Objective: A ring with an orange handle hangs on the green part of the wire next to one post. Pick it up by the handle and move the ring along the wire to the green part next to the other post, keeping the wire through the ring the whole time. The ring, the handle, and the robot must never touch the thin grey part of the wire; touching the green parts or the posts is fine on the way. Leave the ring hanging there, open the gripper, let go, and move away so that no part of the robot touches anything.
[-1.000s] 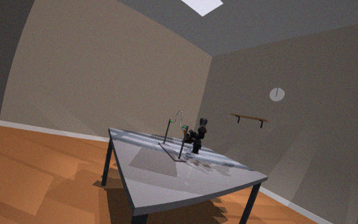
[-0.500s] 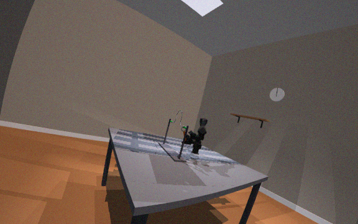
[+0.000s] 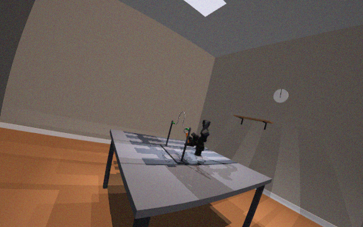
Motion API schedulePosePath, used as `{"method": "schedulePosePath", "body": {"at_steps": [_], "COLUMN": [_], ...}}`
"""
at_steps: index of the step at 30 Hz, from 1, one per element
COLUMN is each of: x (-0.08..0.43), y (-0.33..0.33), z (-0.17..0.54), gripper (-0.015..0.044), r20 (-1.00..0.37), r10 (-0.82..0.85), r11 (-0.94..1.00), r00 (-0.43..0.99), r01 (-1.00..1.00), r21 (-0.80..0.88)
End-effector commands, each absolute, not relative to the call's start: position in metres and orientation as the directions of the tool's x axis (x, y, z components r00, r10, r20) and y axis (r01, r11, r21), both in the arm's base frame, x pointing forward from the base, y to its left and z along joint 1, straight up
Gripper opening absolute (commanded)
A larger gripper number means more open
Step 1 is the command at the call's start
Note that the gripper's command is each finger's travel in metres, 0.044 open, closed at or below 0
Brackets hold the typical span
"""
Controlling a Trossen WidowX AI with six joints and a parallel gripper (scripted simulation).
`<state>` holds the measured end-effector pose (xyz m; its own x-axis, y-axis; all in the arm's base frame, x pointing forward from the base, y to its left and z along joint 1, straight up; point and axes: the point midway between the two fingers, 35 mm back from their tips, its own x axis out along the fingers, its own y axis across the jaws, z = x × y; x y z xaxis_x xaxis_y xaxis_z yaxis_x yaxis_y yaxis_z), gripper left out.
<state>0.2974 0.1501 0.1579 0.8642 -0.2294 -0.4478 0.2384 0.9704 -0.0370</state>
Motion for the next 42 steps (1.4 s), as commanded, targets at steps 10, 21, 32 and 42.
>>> {"method": "schedulePosePath", "body": {"at_steps": [10,21,32,42], "x": [0.297,0.271,0.254,0.254], "y": [0.150,0.159,0.162,0.162], "z": [0.158,0.170,0.179,0.179], "gripper": [0.0086,0.0160,0.0160,0.0160], "r20": [-0.448,-0.454,-0.450,-0.450], "r10": [-0.229,-0.231,-0.231,-0.231], "r11": [0.970,0.970,0.970,0.970], "r00": [0.864,0.860,0.863,0.863], "r01": [0.238,0.242,0.242,0.242], "r21": [-0.037,-0.034,-0.034,-0.034]}}
